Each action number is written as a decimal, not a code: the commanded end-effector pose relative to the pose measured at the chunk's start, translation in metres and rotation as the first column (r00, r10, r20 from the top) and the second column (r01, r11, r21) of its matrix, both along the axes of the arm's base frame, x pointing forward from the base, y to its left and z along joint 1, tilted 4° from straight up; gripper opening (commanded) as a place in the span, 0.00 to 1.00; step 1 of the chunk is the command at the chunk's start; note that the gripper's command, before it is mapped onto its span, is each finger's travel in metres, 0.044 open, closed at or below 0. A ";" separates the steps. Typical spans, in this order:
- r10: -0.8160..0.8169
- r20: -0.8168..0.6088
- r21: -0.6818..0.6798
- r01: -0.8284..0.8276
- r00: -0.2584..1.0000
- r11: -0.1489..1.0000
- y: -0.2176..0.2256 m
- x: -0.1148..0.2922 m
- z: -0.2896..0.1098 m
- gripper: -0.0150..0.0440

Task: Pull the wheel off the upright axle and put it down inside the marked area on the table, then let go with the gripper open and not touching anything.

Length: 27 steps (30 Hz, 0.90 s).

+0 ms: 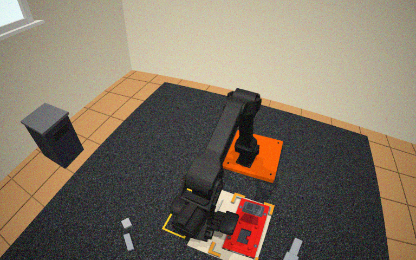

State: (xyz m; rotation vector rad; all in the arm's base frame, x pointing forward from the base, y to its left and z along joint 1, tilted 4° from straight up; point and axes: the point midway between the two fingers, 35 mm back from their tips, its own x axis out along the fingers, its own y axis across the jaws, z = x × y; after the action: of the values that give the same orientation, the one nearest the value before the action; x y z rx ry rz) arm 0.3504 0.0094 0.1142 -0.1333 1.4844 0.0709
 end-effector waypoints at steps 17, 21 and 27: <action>-0.003 0.011 -0.001 0.003 1.000 1.000 0.002 -0.006 0.040 0.25; 0.001 0.001 0.000 -0.001 1.000 1.000 0.001 -0.006 0.033 0.25; 0.000 0.003 -0.002 0.000 1.000 1.000 -0.029 -0.014 0.036 0.25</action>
State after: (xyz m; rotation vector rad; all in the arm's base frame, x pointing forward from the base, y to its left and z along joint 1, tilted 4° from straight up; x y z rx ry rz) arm 0.3410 -0.0042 0.1476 -0.1407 1.4877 0.0723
